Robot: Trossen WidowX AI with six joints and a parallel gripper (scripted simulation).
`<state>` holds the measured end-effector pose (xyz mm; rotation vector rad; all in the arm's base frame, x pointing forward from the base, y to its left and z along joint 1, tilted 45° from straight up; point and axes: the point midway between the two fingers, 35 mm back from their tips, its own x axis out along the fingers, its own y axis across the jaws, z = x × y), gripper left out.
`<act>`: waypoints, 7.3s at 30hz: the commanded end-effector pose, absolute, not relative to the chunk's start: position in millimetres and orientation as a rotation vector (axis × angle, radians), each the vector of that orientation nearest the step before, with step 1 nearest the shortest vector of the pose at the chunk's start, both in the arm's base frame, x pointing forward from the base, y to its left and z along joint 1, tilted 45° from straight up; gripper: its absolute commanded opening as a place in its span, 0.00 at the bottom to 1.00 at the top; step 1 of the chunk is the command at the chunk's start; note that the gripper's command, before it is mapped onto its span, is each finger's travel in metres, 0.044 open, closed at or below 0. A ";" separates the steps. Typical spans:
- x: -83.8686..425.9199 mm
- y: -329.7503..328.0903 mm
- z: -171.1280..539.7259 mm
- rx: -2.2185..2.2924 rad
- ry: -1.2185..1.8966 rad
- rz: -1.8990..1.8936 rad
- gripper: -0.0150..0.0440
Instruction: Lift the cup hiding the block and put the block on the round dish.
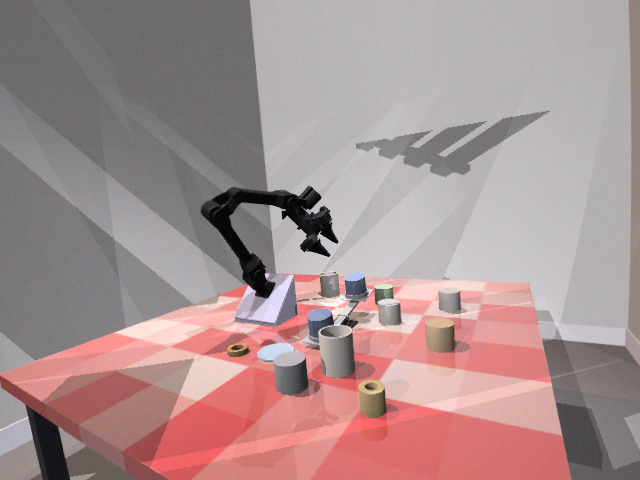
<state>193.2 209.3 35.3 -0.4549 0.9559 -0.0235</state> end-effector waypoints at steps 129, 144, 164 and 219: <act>326.7 -88.5 95.1 0.579 0.629 -1.378 0.86; 327.4 -85.2 97.8 0.580 0.631 -1.378 0.45; 329.9 -66.3 114.1 0.585 0.636 -1.375 0.25; 324.4 -16.2 163.2 0.586 0.641 -1.376 0.25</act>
